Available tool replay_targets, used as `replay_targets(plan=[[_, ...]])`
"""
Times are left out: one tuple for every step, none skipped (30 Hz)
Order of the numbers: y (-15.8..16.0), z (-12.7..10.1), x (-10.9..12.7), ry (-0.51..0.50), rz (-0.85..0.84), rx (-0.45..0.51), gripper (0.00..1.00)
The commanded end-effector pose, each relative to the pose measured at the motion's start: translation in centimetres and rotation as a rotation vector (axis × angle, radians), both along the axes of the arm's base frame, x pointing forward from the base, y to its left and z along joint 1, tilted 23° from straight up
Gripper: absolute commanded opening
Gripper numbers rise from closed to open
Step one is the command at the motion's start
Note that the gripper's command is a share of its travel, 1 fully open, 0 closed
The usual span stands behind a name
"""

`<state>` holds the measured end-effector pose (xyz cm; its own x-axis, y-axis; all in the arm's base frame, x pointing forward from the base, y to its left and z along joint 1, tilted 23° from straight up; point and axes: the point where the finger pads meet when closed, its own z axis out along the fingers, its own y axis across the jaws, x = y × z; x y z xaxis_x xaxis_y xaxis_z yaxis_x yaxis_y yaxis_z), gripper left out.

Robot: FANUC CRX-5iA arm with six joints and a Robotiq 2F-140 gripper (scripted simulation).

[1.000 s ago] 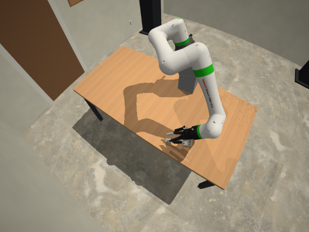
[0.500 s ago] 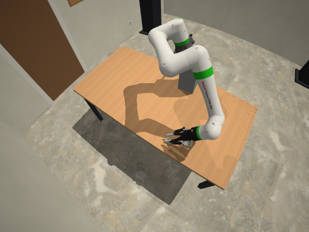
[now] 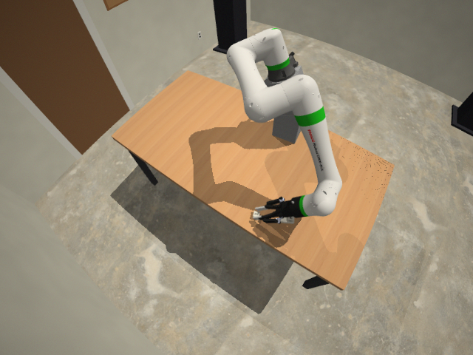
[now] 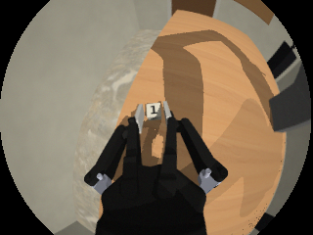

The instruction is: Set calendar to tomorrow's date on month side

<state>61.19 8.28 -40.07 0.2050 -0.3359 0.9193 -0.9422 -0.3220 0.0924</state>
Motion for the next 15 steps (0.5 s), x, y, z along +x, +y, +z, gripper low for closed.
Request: replay_targets(plan=[[-0.1, -0.3, 0.0, 0.0, 0.0, 0.0, 0.36], [-0.2, -0.5, 0.0, 0.0, 0.0, 0.0, 0.36], [-0.2, -0.6, 0.0, 0.0, 0.0, 0.0, 0.36], [-0.3, -0.7, 0.0, 0.0, 0.0, 0.0, 0.36], [-0.3, -0.8, 0.1, 0.0, 0.0, 0.0, 0.36], [-0.4, -0.9, 0.1, 0.0, 0.0, 0.0, 0.36], [-0.4, -1.0, 0.1, 0.0, 0.0, 0.0, 0.36], [-0.5, -1.1, 0.1, 0.0, 0.0, 0.0, 0.36], [-0.5, -1.2, 0.1, 0.0, 0.0, 0.0, 0.36], [-0.5, -1.3, 0.1, 0.0, 0.0, 0.0, 0.36], [-0.6, -1.4, 0.1, 0.0, 0.0, 0.0, 0.36], [-0.6, -1.5, 0.1, 0.0, 0.0, 0.0, 0.36], [-0.6, -1.5, 0.1, 0.0, 0.0, 0.0, 0.36], [-0.6, -1.6, 0.1, 0.0, 0.0, 0.0, 0.36], [-0.6, -1.6, 0.1, 0.0, 0.0, 0.0, 0.36]])
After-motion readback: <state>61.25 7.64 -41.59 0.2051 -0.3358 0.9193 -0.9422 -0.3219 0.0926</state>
